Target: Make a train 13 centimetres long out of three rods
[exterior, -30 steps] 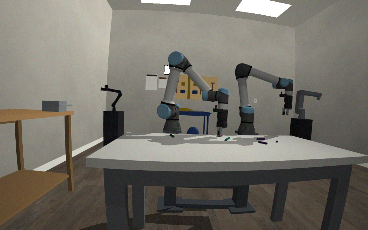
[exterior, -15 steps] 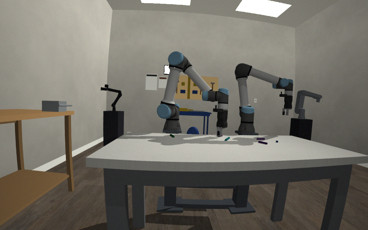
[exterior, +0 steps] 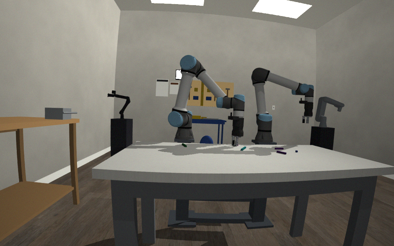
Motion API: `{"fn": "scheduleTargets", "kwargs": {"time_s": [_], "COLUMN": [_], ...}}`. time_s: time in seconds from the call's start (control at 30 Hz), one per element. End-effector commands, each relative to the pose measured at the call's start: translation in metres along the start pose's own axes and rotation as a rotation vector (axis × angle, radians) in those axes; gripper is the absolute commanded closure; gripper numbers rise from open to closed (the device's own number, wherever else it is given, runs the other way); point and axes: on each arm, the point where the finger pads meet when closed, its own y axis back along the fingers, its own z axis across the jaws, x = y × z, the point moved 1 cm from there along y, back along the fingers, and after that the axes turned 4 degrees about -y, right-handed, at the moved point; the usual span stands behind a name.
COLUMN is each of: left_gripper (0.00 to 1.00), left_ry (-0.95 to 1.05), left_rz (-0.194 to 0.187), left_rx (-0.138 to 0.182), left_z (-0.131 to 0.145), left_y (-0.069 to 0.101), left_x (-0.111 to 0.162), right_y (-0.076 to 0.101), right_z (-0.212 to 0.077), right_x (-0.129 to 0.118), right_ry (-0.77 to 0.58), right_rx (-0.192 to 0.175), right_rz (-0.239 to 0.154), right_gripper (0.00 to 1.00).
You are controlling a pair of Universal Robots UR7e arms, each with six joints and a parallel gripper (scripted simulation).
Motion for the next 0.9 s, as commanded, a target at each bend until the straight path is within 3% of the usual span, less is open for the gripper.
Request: {"fn": "scheduleTargets", "kwargs": {"time_s": [0.0, 0.17, 0.37, 0.43, 0.7, 0.87], "left_gripper": [0.0, 0.0, 0.0, 0.0, 0.0, 0.0], "left_ry": [0.0, 0.0, 0.0, 0.0, 0.0, 0.0], "left_rz": [-0.001, -0.001, -0.001, -0.001, -0.001, -0.001], "left_rx": [0.0, 0.0, 0.0, 0.0, 0.0, 0.0], "left_z": [0.0, 0.0, 0.0, 0.0, 0.0, 0.0], "left_y": [0.0, 0.0, 0.0, 0.0, 0.0, 0.0], "left_x": [0.0, 0.0, 0.0, 0.0, 0.0, 0.0], "right_y": [0.001, 0.011, 0.039, 0.039, 0.079, 0.09], "right_z": [0.0, 0.0, 0.0, 0.0, 0.0, 0.0], "right_x": [0.0, 0.0, 0.0, 0.0, 0.0, 0.0], "right_ry": [0.0, 0.0, 0.0, 0.0, 0.0, 0.0], "right_rx": [0.001, 0.001, 0.001, 0.001, 0.001, 0.001], "right_rz": [-0.001, -0.001, -0.001, -0.001, -0.001, -0.001], "right_gripper": [0.46, 0.46, 0.46, 0.46, 0.46, 0.46]}}
